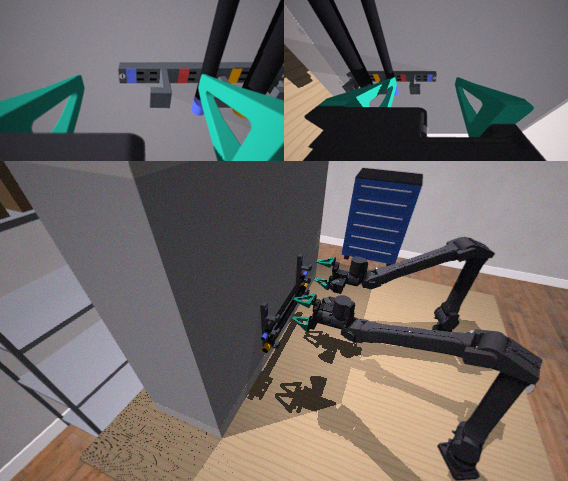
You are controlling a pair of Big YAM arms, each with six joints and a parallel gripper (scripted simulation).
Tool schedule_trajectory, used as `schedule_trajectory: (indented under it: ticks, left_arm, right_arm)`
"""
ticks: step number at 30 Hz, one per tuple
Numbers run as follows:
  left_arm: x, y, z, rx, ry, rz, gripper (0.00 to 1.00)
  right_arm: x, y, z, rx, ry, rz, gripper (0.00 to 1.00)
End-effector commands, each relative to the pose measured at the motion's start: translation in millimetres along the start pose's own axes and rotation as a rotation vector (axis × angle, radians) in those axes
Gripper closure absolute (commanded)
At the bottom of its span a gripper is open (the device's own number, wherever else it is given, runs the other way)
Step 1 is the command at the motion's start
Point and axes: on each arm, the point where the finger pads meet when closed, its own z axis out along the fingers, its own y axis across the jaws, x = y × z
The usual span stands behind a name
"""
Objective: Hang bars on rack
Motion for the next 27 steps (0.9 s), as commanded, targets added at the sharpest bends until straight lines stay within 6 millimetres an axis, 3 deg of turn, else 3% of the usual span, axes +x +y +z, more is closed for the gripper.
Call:
schedule_trajectory:
  ticks: [1,27]
  left_arm:
    - [7.5,65.1,7.0,-0.094,0.01,-0.048,0.01]
    - [9.9,29.0,8.6,-0.093,0.01,-0.049,0.2]
  right_arm:
    - [5.4,-49.4,2.7,0.076,0.005,0.045,0.01]
    - [3.3,-11.6,4.0,0.062,0.005,0.041,0.2]
